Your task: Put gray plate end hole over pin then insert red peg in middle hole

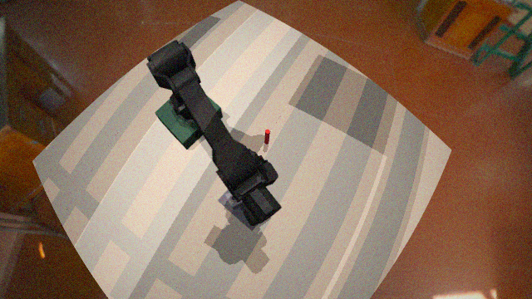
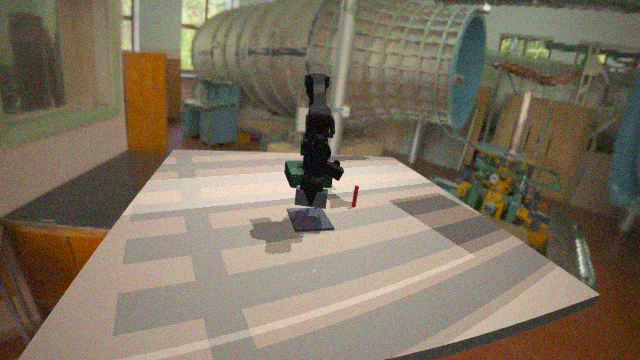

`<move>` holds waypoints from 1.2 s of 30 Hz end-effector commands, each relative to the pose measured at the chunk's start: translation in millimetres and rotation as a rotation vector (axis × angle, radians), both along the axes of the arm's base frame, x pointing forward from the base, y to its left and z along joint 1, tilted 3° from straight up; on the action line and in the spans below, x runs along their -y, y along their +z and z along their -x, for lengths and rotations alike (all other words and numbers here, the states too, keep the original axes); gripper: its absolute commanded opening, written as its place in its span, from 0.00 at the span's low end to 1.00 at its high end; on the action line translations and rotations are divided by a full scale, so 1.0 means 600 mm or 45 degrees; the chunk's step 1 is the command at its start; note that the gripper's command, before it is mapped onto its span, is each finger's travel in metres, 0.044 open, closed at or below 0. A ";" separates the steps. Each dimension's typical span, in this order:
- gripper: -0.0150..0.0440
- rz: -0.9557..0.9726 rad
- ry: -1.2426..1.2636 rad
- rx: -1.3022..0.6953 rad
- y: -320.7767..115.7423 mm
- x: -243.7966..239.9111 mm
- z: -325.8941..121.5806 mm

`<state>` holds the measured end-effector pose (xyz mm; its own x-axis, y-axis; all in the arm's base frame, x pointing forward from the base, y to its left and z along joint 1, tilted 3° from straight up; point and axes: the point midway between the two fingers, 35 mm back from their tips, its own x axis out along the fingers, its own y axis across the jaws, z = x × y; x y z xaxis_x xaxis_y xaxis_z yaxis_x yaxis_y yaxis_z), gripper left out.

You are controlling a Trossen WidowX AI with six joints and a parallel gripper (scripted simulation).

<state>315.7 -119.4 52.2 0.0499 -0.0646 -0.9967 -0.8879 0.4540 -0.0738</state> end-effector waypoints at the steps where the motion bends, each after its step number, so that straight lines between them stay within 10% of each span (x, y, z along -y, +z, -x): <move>1: 0.25 -0.006 0.005 -0.010 -0.014 -0.001 0.003; 32: 0.25 0.000 0.000 -0.001 -0.057 0.004 -0.003; 36: 0.43 0.000 0.000 -0.001 -0.057 0.004 -0.003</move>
<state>317.0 -121.5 17.5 0.0483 -0.0643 -0.9968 -0.8880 0.4542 -0.0724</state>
